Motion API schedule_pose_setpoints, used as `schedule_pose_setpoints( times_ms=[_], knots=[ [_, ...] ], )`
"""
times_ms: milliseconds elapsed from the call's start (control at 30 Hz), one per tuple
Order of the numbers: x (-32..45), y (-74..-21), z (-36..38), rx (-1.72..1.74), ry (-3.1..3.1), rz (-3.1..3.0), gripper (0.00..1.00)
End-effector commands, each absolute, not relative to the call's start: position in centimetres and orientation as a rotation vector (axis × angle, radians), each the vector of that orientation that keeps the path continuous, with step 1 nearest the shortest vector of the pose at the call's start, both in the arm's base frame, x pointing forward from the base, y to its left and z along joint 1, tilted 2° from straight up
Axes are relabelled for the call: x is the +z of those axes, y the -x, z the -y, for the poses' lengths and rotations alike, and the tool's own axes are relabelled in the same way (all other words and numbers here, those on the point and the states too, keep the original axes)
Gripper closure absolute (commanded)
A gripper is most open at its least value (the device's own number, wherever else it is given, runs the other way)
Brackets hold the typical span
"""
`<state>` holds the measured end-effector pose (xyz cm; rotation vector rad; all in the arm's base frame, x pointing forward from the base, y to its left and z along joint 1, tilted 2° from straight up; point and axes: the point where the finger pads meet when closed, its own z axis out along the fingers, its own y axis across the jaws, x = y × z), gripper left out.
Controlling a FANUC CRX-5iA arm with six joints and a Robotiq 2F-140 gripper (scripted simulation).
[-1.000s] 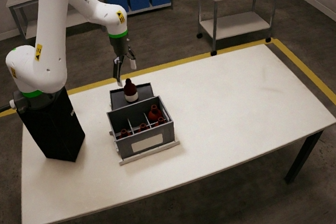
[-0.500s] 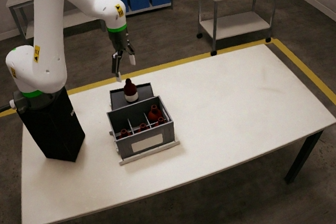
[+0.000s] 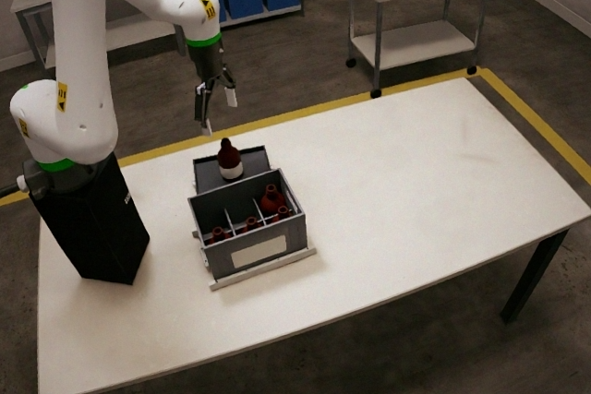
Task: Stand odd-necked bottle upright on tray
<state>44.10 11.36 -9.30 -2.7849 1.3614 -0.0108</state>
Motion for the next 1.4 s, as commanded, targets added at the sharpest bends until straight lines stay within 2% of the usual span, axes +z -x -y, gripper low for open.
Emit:
schedule_pose_setpoints(
  times_ms=[0,433,467,1367],
  knots=[
    [-8.87,-44.15,-11.37,-0.013,2.784,-1.361,0.00],
    [-8.44,-44.14,-11.35,-0.013,2.784,-1.361,0.00],
    [-8.44,-44.14,-11.35,-0.013,2.784,-1.361,0.90],
    [-8.44,-44.14,-11.35,-0.013,2.784,-1.361,0.90]
  ],
)
